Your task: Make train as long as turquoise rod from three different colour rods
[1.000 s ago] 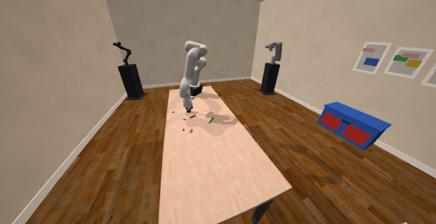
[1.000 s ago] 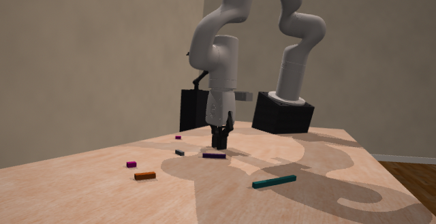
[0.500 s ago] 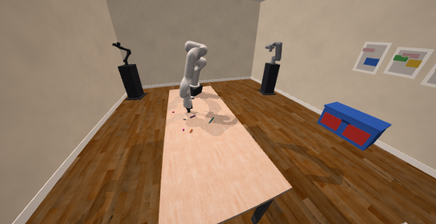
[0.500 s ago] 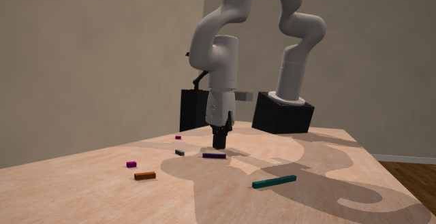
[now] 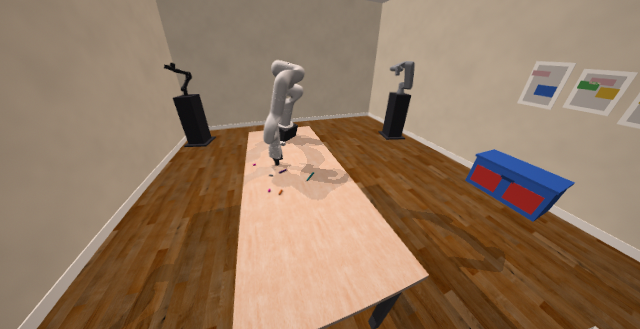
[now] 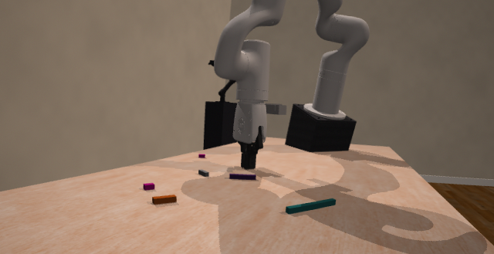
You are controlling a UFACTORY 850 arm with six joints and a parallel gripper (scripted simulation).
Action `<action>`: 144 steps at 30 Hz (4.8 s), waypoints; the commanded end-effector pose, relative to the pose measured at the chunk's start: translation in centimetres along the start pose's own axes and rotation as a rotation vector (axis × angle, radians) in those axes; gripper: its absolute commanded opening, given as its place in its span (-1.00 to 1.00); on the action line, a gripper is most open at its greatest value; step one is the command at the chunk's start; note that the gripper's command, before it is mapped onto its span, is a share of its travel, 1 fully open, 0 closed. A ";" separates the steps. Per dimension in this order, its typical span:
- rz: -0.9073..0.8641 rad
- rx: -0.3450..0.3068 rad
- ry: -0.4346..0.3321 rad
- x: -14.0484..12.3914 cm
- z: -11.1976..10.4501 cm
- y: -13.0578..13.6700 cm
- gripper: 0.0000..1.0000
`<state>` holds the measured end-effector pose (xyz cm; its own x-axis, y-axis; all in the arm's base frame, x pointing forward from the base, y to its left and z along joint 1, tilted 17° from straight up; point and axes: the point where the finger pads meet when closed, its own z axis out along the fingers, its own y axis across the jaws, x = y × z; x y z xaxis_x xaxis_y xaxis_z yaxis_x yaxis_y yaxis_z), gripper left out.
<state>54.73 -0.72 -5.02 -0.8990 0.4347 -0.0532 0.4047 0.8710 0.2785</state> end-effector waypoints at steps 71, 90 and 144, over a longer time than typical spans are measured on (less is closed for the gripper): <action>-0.616 -0.018 -0.001 -8.8 -10.0 12.4 -0.92; -0.771 0.002 -0.002 -10.6 -10.2 15.4 -0.92; -0.771 0.000 -0.002 -10.7 -1.3 15.5 -0.92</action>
<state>70.34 7.82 1.03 -0.9270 -0.2948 -0.2317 -0.3357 0.9278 0.1627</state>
